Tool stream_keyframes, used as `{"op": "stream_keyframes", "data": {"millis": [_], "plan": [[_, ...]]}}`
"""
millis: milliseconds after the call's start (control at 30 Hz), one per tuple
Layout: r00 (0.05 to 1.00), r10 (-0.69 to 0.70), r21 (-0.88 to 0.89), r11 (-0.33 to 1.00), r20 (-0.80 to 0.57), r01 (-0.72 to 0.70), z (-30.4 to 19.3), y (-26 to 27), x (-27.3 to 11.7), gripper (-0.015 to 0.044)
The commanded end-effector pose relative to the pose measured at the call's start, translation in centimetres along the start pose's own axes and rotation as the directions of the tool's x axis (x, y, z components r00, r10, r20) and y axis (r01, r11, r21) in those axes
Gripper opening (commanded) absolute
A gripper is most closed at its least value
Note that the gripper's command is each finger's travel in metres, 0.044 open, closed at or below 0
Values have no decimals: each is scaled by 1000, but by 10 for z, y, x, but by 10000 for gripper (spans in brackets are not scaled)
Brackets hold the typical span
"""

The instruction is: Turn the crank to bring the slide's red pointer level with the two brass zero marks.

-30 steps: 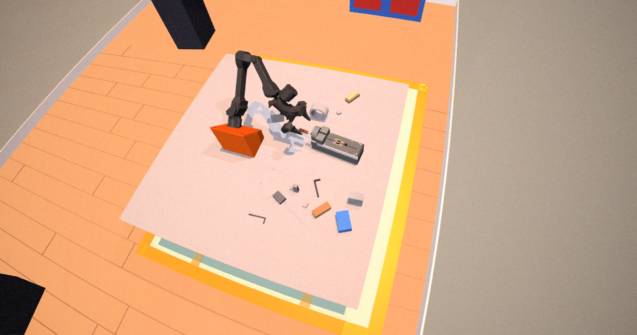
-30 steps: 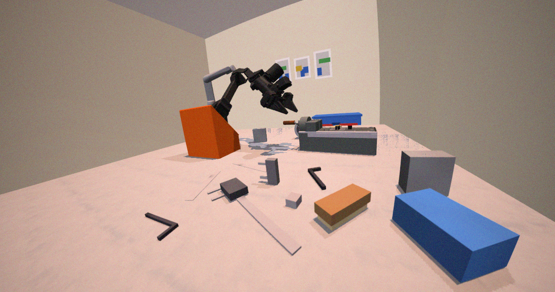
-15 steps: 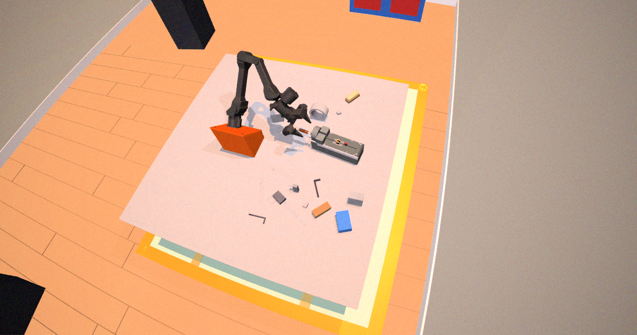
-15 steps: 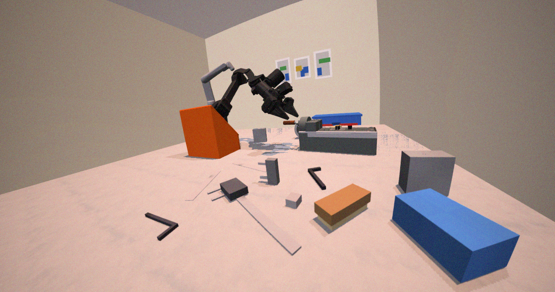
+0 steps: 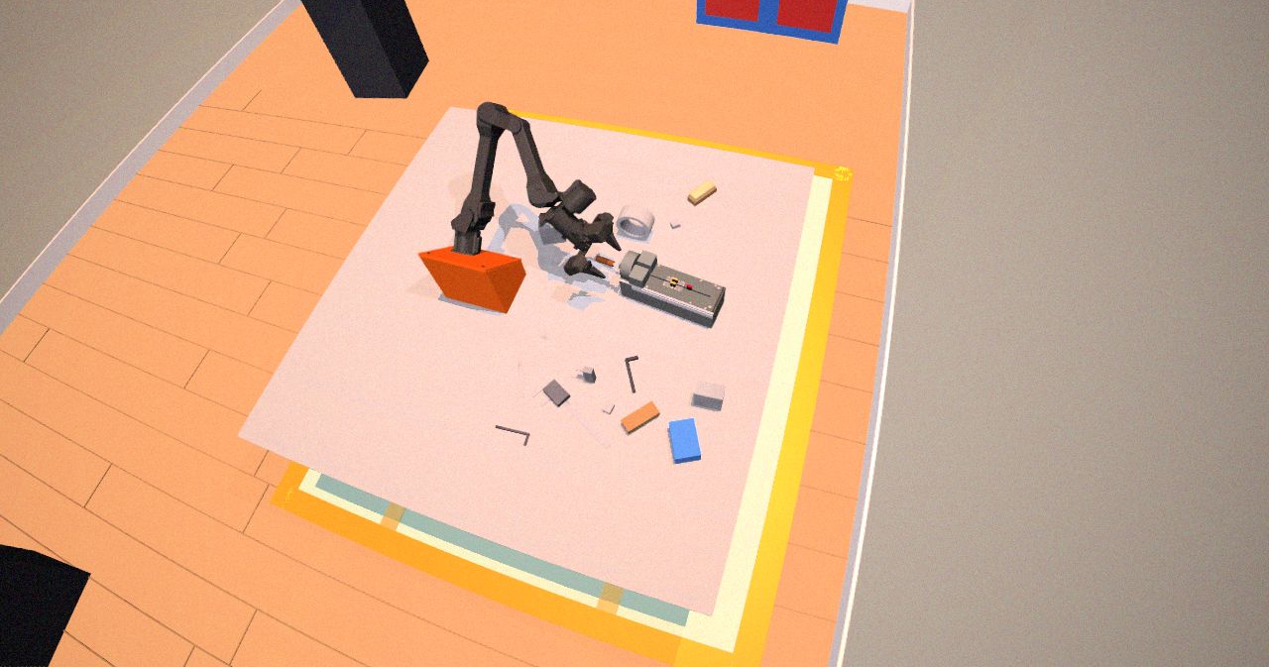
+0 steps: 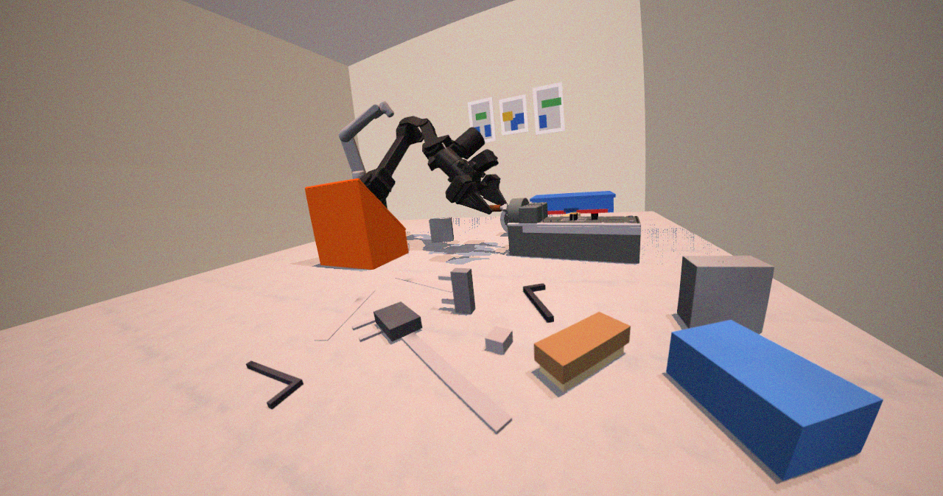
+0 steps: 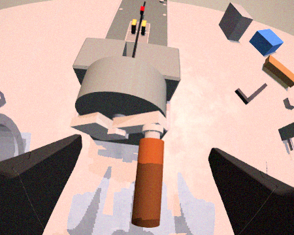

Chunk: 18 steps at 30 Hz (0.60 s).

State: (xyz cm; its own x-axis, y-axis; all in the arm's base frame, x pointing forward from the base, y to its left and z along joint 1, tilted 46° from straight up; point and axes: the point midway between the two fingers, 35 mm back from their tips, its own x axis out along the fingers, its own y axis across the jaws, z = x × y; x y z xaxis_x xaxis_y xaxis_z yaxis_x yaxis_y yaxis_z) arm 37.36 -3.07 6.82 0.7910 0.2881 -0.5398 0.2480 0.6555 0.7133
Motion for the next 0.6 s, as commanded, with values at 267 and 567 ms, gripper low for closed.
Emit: {"op": "stream_keyframes", "data": {"millis": [267, 567], "plan": [[1000, -4, 10, 1000, -7, 4, -17, -1, 11, 440], [1000, -4, 10, 1000, -7, 4, -17, -1, 11, 204]]}}
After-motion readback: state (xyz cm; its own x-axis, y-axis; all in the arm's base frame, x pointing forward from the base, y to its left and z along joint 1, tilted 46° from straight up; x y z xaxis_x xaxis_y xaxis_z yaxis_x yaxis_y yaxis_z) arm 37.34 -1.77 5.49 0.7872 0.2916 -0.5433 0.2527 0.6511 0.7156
